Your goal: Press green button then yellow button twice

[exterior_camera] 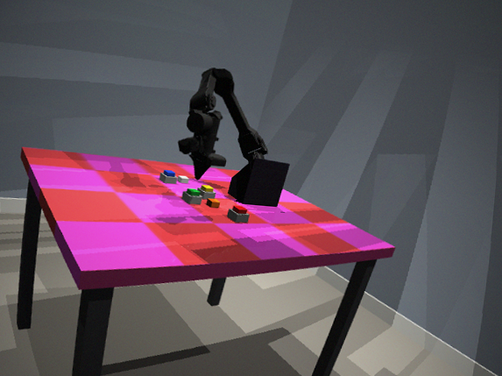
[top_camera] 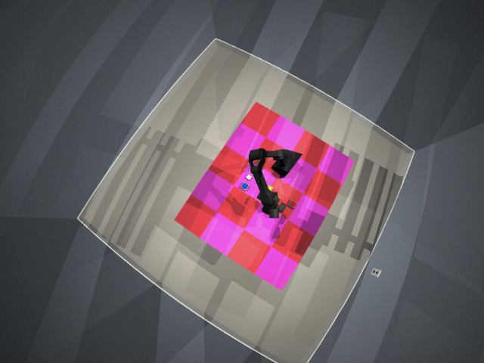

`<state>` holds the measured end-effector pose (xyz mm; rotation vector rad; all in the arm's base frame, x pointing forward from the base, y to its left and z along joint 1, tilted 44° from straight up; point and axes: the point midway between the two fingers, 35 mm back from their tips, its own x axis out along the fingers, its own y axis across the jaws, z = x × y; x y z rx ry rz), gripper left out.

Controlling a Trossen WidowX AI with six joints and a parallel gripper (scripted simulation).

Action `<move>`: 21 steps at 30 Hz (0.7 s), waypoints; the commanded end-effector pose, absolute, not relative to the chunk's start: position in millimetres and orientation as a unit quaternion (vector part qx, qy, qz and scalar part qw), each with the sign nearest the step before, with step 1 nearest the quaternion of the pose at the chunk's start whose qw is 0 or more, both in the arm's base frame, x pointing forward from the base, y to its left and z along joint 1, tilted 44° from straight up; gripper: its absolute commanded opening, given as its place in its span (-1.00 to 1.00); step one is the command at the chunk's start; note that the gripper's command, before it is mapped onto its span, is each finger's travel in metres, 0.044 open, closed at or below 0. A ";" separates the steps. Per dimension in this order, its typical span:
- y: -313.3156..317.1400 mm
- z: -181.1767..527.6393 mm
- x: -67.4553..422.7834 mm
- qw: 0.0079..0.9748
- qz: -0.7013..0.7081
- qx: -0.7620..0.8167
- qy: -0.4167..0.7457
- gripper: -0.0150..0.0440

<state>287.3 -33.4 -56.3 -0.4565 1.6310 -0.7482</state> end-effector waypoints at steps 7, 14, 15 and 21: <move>-1.2 -17.7 291.2 0.609 -0.320 -0.194 0.700 -0.42; -16.9 15.1 215.2 0.607 -0.320 -0.195 0.701 -0.42; -18.4 16.7 209.3 0.606 -0.320 -0.195 0.701 -0.42; -26.1 9.1 206.0 0.605 -0.319 -0.195 0.703 -0.42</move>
